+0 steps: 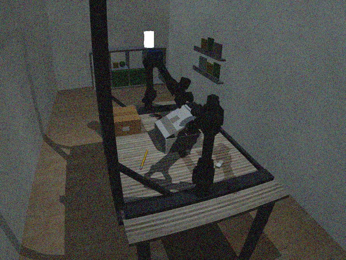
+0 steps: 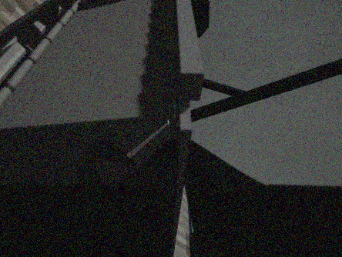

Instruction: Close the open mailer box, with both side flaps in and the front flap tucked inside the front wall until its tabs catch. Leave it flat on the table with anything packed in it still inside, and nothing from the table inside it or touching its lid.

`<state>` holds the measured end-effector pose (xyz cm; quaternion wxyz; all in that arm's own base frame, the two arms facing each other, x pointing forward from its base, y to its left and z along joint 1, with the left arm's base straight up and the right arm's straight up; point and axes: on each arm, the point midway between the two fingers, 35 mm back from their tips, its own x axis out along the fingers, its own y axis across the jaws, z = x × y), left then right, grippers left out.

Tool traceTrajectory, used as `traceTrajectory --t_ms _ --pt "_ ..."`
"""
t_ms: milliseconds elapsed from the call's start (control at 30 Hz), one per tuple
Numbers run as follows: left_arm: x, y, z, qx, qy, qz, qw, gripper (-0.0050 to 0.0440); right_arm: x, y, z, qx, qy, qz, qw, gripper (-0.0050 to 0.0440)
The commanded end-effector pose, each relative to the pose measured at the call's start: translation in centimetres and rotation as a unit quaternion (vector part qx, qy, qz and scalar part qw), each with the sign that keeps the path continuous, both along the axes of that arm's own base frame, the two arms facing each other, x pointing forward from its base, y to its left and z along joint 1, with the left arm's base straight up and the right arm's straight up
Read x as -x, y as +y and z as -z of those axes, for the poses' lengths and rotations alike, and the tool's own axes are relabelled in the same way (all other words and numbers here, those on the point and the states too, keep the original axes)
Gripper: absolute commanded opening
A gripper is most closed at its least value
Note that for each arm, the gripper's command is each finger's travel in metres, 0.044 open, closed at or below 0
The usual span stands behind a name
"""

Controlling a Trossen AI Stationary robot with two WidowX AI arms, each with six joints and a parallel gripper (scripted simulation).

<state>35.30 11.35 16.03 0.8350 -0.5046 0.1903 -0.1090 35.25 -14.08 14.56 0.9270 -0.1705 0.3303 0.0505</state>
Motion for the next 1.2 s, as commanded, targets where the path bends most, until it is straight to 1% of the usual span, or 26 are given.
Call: traceTrajectory --t_ms 0,167,233,300,400,900,967,1000,1067,1133,1167 --pt "0.0 0.3 -1.2 -0.013 -0.017 -0.002 1.0 -0.005 -0.6 -0.1 -1.7 -0.043 -0.021 -0.007 0.999 -0.005" --pt "0.0 0.3 -1.2 -0.013 -0.017 -0.002 1.0 -0.005 -0.6 0.1 -1.5 -0.109 -0.021 -0.007 0.994 -0.005" --pt "0.0 0.3 -1.2 -0.013 -0.017 -0.002 1.0 -0.005 -0.6 0.1 -1.5 -0.109 -0.021 -0.007 0.994 -0.005" --pt "0.0 0.3 -1.2 -0.013 -0.017 -0.002 1.0 -0.005 -0.6 0.1 -1.5 -0.135 -0.021 -0.007 0.991 -0.005" --pt "0.0 0.3 -1.2 -0.013 -0.017 -0.002 1.0 -0.005 -0.5 0.2 -1.4 -0.156 -0.02 -0.007 0.988 -0.005" --pt "0.0 0.3 -1.2 -0.013 -0.017 -0.002 1.0 -0.005 -0.5 0.3 -1.5 -0.154 -0.022 -0.009 0.988 -0.005" --pt "0.1 0.4 -0.3 -0.006 -0.01 -0.001 1.0 -0.005 -0.4 0.3 -0.8 -0.157 -0.016 -0.008 0.987 -0.005" --pt "0.1 0.4 -0.3 -0.006 -0.01 -0.001 1.0 -0.005 -0.3 0.3 -0.5 -0.158 -0.014 -0.008 0.987 -0.005" --pt "0.1 0.5 -0.1 0.005 -0.009 -0.002 1.0 -0.005 -0.5 0.1 -0.8 -0.165 -0.018 -0.007 0.986 -0.005" --pt "0.2 0.6 0.1 0.006 -0.009 -0.002 1.0 -0.005 -0.3 0.2 -0.1 -0.17 -0.014 -0.006 0.985 -0.005" --pt "0.2 0.6 0.2 0.012 -0.009 -0.002 1.0 -0.005 -0.4 0.1 -0.2 -0.173 -0.016 -0.006 0.985 -0.005"
